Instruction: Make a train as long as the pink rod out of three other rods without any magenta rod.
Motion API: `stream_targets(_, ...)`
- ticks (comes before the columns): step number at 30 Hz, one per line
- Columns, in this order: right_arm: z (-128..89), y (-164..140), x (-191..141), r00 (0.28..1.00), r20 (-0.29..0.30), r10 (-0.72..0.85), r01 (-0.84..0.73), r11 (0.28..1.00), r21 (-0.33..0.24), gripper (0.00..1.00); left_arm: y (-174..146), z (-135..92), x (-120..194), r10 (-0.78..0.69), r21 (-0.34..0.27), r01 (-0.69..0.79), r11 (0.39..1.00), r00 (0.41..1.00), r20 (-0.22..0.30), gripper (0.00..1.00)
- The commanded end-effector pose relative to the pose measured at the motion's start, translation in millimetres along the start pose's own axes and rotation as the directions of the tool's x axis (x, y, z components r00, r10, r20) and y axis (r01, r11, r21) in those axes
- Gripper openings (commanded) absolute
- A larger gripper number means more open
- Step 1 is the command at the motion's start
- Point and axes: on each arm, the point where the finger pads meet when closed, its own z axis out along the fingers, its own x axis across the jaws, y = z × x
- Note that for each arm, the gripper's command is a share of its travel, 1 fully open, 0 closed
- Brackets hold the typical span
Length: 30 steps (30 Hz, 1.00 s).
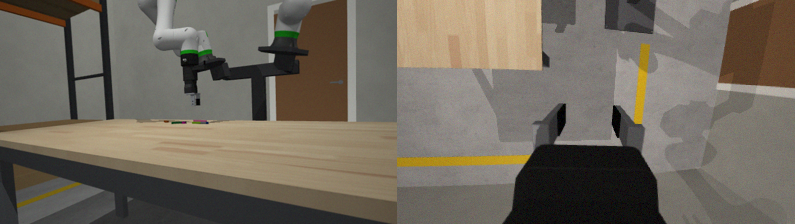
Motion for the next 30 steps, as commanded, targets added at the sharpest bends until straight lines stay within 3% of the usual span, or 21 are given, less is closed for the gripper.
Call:
stream_targets(1,-1,0,1,1.0,-0.001,0.0,0.0,1.0,0.0,1.0,0,-1,0,0.0,-0.002,0.0,1.0,1.0,0.0,1.0)
stream_targets(14,-6,0,1,1.0,-0.001,0.0,0.0,1.0,0.0,1.0,0,-1,0,0.0,-0.002,0.0,1.0,1.0,0.0,1.0)
stream_targets(30,-70,0,1,1.0,-0.001,0.0,0.0,1.0,0.0,1.0,0,-1,0,0.0,-0.002,0.0,1.0,1.0,0.0,1.0)
